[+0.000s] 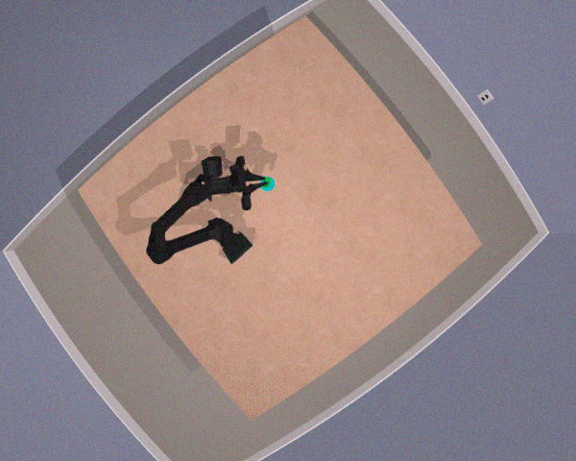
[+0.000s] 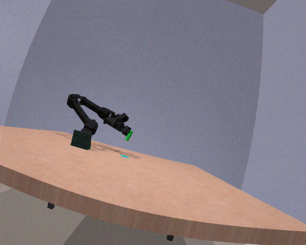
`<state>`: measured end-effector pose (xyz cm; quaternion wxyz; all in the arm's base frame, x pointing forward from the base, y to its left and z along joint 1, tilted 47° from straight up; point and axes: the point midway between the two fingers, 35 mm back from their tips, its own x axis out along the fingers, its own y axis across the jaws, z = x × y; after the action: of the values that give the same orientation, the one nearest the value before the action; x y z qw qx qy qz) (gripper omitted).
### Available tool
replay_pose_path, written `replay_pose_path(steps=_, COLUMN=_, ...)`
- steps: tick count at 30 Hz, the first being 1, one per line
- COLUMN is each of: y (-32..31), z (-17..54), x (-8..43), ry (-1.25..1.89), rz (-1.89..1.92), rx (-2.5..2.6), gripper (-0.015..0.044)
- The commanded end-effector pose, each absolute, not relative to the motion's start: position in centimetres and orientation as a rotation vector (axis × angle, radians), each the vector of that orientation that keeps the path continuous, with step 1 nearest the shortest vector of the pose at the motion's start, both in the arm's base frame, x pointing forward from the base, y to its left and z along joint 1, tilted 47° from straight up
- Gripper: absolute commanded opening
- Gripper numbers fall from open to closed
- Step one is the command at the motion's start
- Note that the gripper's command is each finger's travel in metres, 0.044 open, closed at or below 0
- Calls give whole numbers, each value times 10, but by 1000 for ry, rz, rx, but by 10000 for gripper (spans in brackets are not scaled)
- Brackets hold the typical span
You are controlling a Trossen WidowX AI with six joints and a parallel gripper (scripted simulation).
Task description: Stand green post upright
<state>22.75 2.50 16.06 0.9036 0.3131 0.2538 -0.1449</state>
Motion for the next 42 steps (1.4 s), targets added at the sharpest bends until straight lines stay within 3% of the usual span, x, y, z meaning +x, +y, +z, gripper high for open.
replay_pose_path(steps=1, y=24, z=162, x=227, ry=497, rz=-303, rx=667, gripper=23)
replay_pose_path(steps=42, y=24, z=171, x=223, ry=318, rz=-294, rx=814, gripper=23)
